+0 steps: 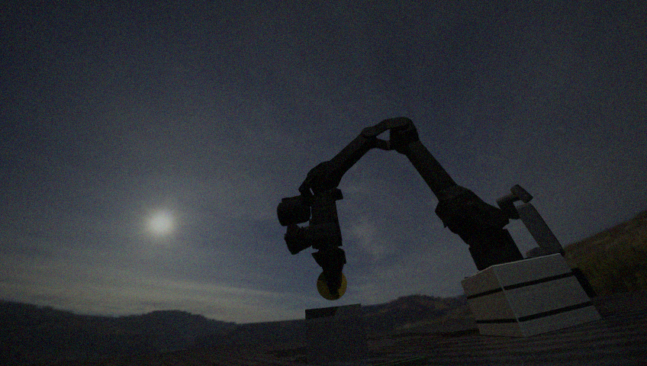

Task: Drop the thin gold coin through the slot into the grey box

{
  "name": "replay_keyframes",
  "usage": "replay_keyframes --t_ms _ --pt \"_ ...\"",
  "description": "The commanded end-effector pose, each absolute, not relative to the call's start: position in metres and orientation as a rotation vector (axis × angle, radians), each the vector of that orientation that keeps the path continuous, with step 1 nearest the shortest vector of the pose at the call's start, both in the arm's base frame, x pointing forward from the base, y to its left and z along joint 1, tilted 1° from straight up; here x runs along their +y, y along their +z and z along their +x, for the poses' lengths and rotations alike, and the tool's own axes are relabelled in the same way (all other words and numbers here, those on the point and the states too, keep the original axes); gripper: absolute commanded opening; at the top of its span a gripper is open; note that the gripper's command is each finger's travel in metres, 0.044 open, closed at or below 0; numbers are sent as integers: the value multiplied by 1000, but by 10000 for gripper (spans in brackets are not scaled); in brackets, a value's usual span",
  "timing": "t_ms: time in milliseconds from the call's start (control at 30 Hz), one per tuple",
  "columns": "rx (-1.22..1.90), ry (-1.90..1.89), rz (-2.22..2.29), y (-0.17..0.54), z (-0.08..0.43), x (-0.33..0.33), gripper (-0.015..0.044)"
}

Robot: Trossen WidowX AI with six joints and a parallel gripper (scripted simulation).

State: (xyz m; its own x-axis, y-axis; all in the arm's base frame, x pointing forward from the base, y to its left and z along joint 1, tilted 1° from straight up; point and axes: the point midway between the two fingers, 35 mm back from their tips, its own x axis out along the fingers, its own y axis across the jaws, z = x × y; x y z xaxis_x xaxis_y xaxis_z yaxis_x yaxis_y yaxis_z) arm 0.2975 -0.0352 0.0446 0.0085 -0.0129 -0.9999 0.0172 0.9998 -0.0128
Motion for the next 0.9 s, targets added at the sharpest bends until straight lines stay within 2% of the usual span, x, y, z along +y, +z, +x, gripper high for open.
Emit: replay_keyframes --t_ms 0,433,633,867 --pt "1562 -28 8 42 297 -35 0" --pt "1562 -26 6 33 297 -35 0" --pt "1562 -24 4 35 297 -35 157" --pt "1562 -24 4 35 297 -35 161"
